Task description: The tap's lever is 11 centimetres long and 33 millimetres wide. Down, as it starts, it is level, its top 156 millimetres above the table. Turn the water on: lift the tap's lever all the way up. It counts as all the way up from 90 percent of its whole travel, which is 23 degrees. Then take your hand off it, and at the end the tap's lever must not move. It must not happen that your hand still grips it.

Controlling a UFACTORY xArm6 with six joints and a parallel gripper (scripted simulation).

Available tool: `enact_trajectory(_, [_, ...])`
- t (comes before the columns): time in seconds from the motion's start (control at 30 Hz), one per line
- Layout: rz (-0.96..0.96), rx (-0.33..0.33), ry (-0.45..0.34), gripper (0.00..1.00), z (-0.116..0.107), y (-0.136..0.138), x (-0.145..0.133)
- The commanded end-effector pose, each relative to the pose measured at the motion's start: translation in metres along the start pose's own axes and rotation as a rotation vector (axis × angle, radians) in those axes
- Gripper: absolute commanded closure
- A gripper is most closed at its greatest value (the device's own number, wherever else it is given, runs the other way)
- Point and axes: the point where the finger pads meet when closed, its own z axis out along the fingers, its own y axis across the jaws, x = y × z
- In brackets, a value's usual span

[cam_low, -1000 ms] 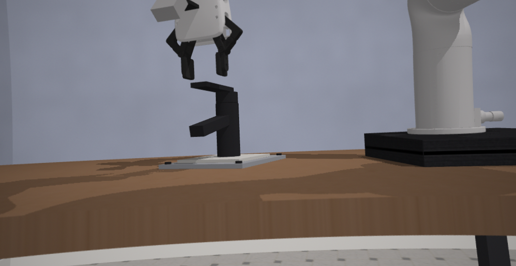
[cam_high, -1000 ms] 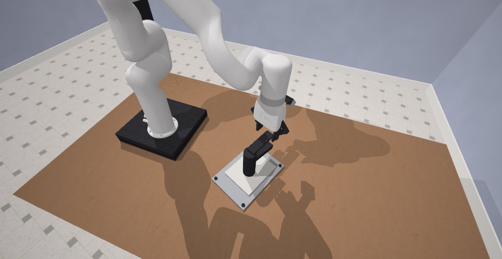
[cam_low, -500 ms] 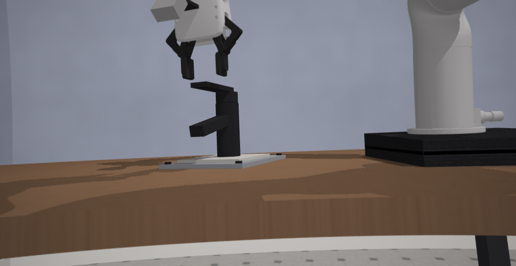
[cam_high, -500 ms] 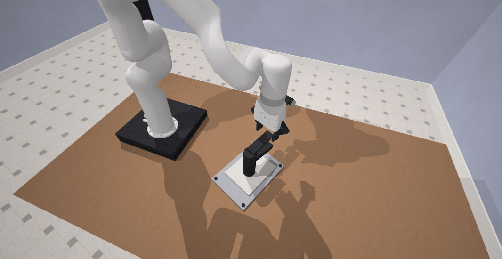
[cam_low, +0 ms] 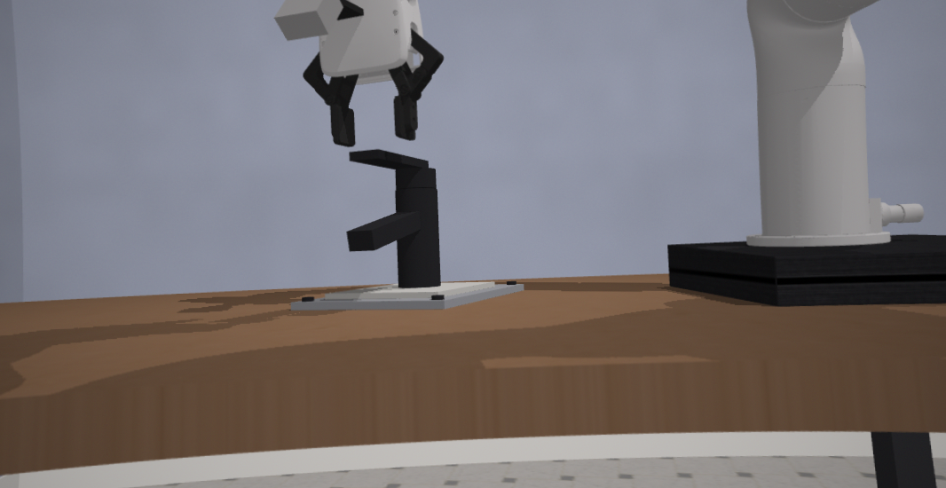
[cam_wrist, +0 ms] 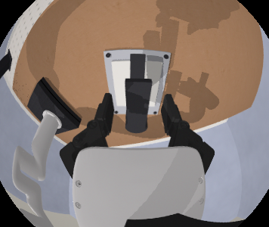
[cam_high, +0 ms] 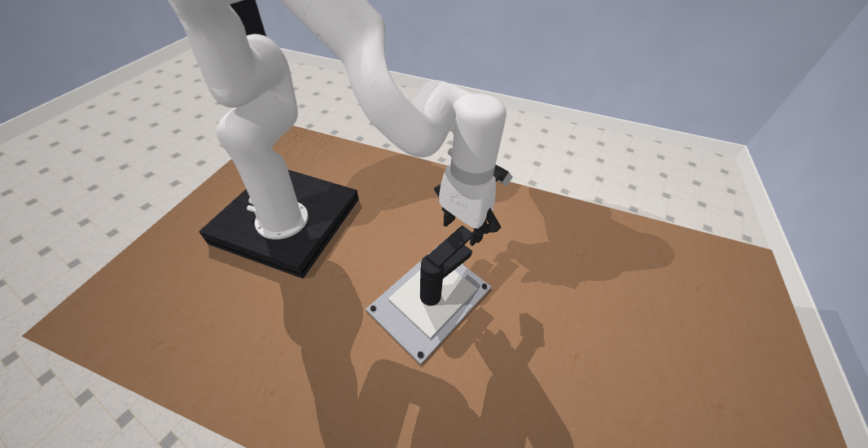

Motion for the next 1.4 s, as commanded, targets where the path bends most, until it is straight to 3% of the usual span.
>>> enact_trajectory(0.0, [0.000,-0.004,0.002,0.27,-0.002,0.001,0.001])
enact_trajectory(0.67, [0.000,-0.004,0.002,0.27,0.001,0.001,0.001])
enact_trajectory(1.37, [0.000,-0.004,0.002,0.27,0.018,0.001,0.001])
